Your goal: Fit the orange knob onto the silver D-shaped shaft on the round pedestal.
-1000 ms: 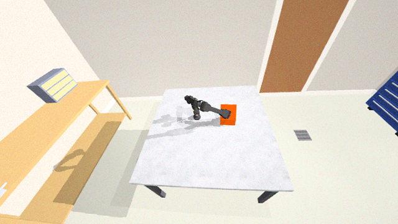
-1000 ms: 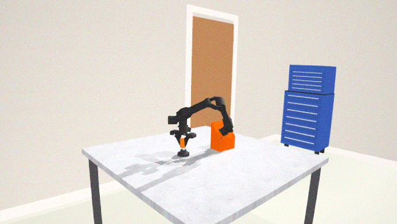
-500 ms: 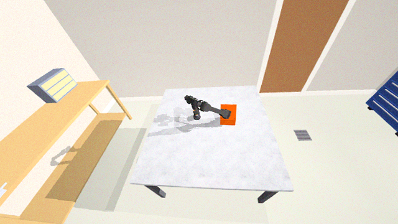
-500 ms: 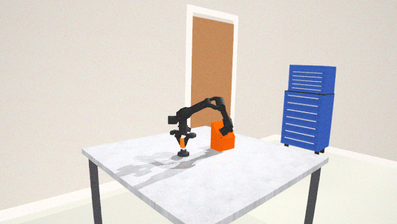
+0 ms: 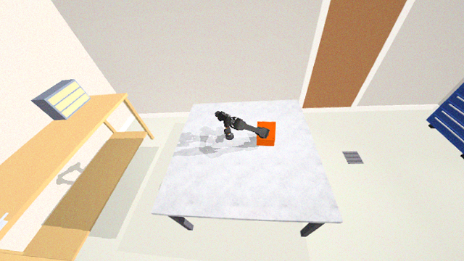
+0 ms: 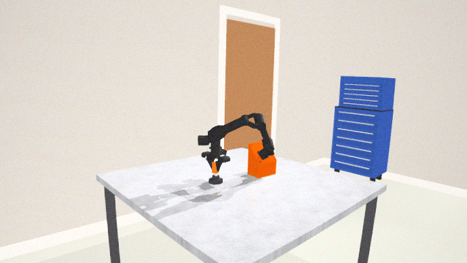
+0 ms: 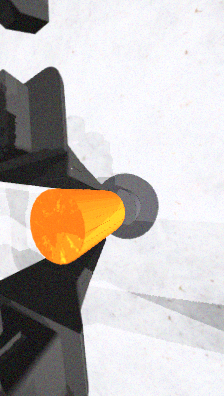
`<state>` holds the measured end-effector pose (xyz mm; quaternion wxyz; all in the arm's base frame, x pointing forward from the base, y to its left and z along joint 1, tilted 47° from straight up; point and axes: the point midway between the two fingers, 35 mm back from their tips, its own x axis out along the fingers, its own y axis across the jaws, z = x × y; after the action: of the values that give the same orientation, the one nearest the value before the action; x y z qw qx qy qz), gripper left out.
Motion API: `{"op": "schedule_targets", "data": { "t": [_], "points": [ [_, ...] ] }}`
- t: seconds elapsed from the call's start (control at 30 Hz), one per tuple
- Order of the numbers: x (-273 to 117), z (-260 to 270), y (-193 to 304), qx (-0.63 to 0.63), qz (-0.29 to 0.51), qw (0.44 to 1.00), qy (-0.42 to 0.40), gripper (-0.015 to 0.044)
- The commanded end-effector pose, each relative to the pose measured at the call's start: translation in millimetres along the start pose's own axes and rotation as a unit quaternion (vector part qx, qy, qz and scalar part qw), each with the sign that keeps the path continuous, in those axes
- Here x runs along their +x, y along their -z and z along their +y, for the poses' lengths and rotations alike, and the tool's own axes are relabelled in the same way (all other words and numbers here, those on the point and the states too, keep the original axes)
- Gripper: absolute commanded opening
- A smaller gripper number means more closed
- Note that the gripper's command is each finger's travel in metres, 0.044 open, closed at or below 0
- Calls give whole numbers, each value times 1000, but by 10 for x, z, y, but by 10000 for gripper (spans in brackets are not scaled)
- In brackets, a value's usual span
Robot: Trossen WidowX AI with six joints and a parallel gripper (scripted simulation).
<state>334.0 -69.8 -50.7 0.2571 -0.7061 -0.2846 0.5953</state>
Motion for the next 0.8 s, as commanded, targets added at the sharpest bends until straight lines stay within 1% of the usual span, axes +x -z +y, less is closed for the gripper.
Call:
{"op": "schedule_targets", "data": {
  "t": [0.0, 0.77],
  "points": [
    [14, -7, -32, 7, 1, 1000, 1, 0],
    [51, 0, -43, 7, 1, 1000, 1, 0]
  ]
}}
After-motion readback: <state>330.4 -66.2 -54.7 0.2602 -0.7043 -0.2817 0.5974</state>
